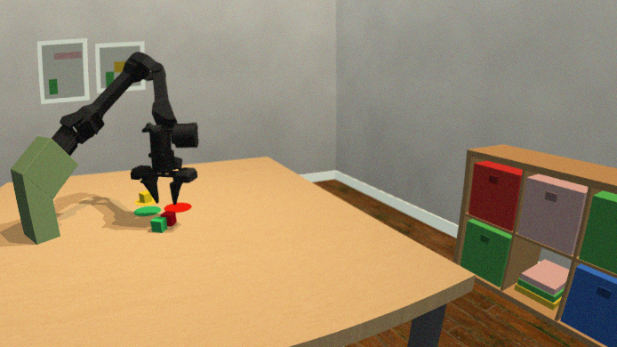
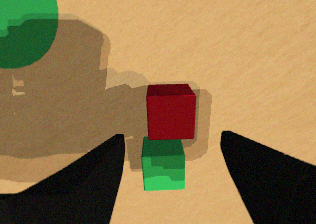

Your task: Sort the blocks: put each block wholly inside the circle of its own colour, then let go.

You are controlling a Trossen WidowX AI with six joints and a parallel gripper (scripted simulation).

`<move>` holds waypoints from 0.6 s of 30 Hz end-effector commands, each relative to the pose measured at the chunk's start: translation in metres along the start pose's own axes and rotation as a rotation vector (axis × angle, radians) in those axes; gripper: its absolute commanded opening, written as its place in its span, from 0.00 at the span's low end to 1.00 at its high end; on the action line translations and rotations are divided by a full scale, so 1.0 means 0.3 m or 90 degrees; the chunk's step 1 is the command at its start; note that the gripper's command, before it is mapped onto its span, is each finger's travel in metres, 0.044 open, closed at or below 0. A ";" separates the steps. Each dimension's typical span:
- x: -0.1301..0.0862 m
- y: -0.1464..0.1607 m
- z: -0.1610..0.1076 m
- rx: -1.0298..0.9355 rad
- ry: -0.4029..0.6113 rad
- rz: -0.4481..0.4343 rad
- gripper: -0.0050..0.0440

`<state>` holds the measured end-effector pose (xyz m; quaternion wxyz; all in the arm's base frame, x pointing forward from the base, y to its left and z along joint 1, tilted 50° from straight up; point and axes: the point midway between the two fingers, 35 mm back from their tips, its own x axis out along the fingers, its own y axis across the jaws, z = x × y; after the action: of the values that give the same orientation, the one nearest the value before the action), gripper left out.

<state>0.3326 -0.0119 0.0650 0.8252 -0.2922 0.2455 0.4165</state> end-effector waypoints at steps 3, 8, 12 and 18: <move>0.076 -0.002 -0.002 0.001 0.002 -0.004 0.64; 0.106 -0.001 -0.001 0.001 0.002 -0.004 0.64; 0.127 -0.002 0.000 0.001 0.001 -0.005 0.64; 0.146 -0.002 0.001 0.000 0.001 -0.006 0.64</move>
<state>0.3542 0.0103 0.0386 0.8256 -0.2923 0.2453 0.4156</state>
